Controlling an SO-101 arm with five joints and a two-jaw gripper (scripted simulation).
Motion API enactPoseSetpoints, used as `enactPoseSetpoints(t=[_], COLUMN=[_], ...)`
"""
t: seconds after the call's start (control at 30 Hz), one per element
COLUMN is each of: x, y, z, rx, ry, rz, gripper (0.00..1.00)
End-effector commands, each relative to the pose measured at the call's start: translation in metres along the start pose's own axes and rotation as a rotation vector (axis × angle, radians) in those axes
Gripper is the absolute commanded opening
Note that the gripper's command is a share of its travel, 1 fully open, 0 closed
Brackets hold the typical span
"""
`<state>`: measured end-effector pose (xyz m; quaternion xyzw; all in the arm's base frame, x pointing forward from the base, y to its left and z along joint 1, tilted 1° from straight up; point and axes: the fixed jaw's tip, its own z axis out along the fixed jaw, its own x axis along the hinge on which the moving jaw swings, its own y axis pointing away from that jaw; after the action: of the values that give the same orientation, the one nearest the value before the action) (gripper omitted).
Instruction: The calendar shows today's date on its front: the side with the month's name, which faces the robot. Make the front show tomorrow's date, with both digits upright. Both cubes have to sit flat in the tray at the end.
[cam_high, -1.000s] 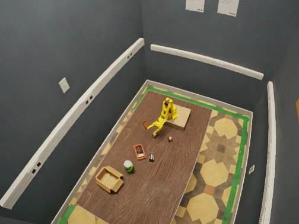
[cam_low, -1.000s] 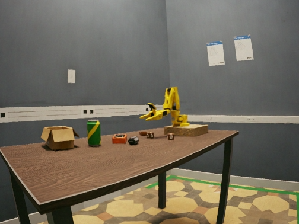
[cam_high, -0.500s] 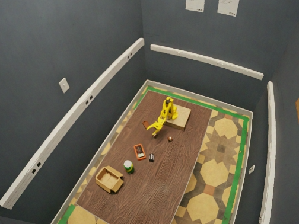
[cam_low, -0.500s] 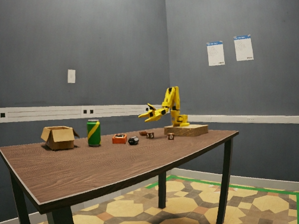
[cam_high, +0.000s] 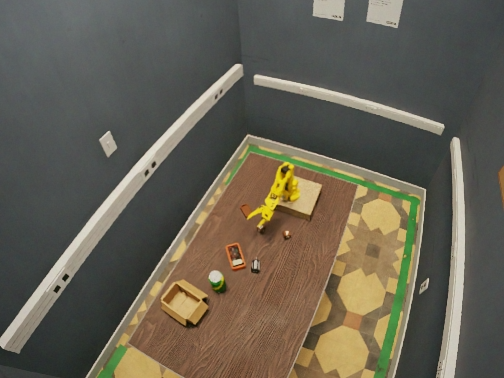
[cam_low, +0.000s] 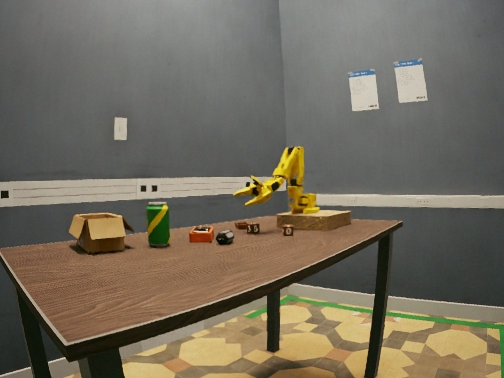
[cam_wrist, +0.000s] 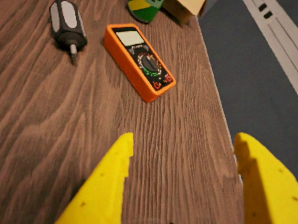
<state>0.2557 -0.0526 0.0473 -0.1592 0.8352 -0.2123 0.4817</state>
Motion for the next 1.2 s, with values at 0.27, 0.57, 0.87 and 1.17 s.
enactPoseSetpoints(t=[0.27, 0.57, 0.87, 1.17], x=[-0.002, -0.002, -0.002, -0.003], y=[-0.005, -0.006, -0.008, -0.01], z=[-0.012, -0.02, -0.026, -0.032], rx=[-0.137, -0.181, -0.227, -0.277], ry=[0.103, 0.135, 0.164, 0.195], rz=[-0.273, -0.393, -0.5, -0.597], gripper=[0.35, 0.35, 0.35, 0.35])
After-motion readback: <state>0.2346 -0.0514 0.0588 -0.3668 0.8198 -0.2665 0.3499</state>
